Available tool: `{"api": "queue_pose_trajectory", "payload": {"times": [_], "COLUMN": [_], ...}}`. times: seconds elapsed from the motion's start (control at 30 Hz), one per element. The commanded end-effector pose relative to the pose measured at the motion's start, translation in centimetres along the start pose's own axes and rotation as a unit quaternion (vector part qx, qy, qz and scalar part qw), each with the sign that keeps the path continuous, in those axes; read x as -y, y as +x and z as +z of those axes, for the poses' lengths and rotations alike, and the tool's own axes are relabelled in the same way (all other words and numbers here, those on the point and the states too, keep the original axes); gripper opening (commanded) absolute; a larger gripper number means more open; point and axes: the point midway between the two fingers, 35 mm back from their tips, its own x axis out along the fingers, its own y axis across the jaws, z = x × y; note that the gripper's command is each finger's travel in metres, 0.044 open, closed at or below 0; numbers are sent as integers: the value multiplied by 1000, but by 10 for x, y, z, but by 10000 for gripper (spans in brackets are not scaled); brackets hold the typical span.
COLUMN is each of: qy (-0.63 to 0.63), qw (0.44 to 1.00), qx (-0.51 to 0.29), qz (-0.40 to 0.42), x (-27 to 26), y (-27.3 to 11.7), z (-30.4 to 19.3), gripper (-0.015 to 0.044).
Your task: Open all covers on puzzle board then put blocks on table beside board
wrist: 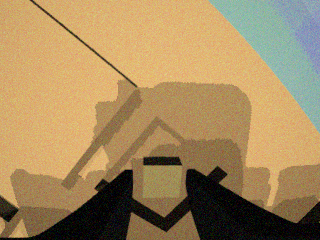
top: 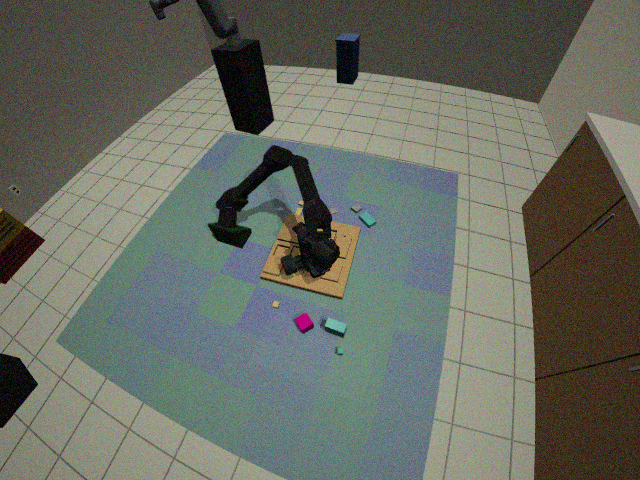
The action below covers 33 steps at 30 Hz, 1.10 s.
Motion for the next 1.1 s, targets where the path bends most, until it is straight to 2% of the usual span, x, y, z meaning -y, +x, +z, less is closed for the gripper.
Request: {"api": "queue_pose_trajectory", "payload": {"times": [0.0, 0.33, 1.07], "qy": [3, 0, 2], "qw": [1000, 1000, 1000], "qx": [-2, 0, -1], "qz": [1, 0, 0], "x": [1, 0, 0], "y": [3, 1, -22], "z": [-1, 0, 0], "gripper": [144, 80, 80]}}
